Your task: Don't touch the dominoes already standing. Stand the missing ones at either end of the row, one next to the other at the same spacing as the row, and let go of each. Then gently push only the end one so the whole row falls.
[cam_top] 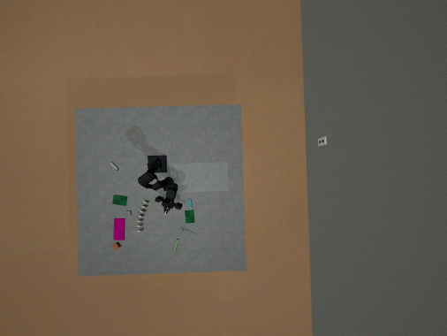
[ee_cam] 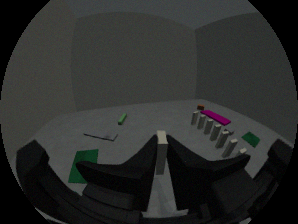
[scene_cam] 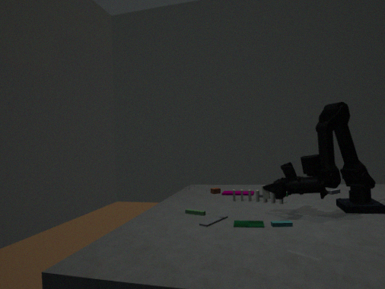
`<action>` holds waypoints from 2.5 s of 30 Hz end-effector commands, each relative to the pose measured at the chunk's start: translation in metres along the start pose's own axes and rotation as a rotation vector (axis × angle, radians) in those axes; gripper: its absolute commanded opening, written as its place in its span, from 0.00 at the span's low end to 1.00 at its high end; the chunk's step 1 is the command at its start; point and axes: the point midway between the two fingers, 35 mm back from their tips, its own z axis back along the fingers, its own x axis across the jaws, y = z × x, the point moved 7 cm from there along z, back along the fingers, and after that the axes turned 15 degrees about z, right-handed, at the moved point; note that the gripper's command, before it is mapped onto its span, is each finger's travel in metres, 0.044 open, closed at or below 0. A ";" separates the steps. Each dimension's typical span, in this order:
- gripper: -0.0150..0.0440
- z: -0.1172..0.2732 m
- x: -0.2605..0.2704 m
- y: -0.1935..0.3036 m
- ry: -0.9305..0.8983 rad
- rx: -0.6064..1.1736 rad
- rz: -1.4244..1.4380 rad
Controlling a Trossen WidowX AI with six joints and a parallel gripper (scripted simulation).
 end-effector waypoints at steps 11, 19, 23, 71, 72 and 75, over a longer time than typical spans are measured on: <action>0.30 -0.011 0.011 0.033 0.001 0.032 -0.013; 0.30 -0.013 0.012 0.043 0.001 0.041 -0.014; 0.30 -0.013 0.012 0.043 0.001 0.041 -0.014; 1.00 -0.107 0.035 -0.048 -0.662 0.520 1.043; 1.00 -0.108 0.033 -0.051 -0.693 0.535 1.066; 1.00 -0.112 0.026 -0.063 -0.796 0.561 1.123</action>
